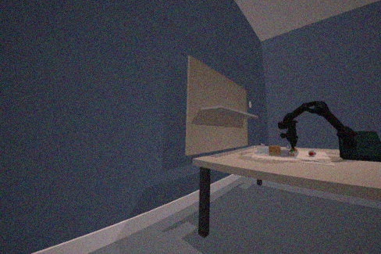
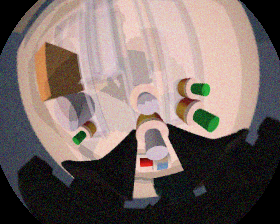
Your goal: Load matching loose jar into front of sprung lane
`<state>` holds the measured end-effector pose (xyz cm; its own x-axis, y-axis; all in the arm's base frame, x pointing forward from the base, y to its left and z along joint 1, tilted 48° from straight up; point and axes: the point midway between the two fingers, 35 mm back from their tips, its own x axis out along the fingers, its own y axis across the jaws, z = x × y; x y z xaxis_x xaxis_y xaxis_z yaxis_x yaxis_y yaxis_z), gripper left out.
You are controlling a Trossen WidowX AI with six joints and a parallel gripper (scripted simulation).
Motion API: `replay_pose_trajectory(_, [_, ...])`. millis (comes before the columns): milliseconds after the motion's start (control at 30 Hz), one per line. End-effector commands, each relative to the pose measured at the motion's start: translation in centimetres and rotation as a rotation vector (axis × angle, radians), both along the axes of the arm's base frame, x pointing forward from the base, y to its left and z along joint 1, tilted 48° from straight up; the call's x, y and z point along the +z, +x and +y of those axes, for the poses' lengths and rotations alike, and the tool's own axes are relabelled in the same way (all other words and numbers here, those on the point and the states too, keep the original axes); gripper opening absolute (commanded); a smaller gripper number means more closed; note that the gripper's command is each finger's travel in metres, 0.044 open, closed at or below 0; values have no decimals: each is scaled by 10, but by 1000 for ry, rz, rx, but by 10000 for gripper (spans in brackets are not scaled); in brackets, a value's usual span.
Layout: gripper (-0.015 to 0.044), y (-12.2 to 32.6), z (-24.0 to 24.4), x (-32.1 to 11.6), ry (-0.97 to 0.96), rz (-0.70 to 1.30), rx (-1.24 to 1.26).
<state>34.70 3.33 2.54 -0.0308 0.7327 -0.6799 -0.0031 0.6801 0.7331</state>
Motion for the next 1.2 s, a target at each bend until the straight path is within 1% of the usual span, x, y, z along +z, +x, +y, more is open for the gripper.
replay_pose_trajectory(0, [0, 6, 1, 3, 10, -18, -8])
replay_pose_trajectory(1167, [0, 5, 9, -5, 10, -18, -8])
